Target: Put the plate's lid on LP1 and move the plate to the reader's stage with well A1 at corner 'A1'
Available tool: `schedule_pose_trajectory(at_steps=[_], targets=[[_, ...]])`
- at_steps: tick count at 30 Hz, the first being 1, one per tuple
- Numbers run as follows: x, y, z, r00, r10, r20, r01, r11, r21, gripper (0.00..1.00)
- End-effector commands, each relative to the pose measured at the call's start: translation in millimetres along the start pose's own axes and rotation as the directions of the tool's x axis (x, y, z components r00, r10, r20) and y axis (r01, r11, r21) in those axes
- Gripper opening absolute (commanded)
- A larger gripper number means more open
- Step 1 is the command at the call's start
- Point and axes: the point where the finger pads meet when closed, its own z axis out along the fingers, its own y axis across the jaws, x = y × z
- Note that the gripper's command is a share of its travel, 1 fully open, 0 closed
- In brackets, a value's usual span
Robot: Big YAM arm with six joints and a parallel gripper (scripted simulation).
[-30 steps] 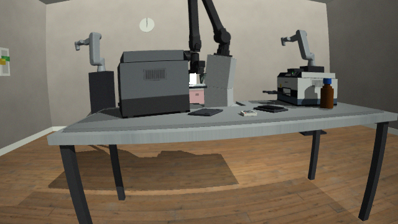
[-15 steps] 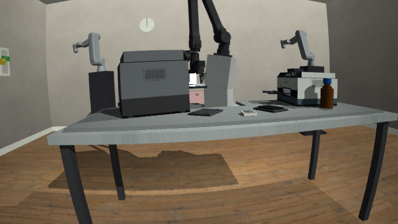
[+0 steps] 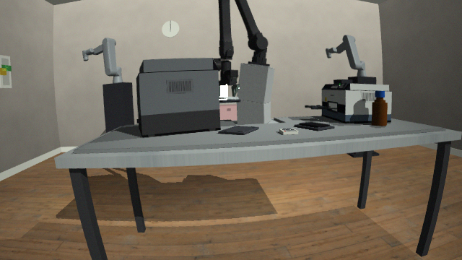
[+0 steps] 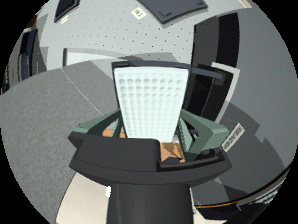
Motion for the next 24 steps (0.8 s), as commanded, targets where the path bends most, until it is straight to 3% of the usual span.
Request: schedule_pose_trajectory(at_steps=[1, 13, 24], targets=[[-2.5, -2.6, -5.1, 1.000, -0.006, 0.002, 0.006, 1.000, 0.021, 0.86], [1.2, -4.9, -12.4, 1.000, 0.014, 0.004, -0.014, 1.000, 0.014, 0.86], [-1.5, 0.4, -5.1, 1.000, -0.005, 0.000, 0.005, 1.000, 0.003, 0.86]])
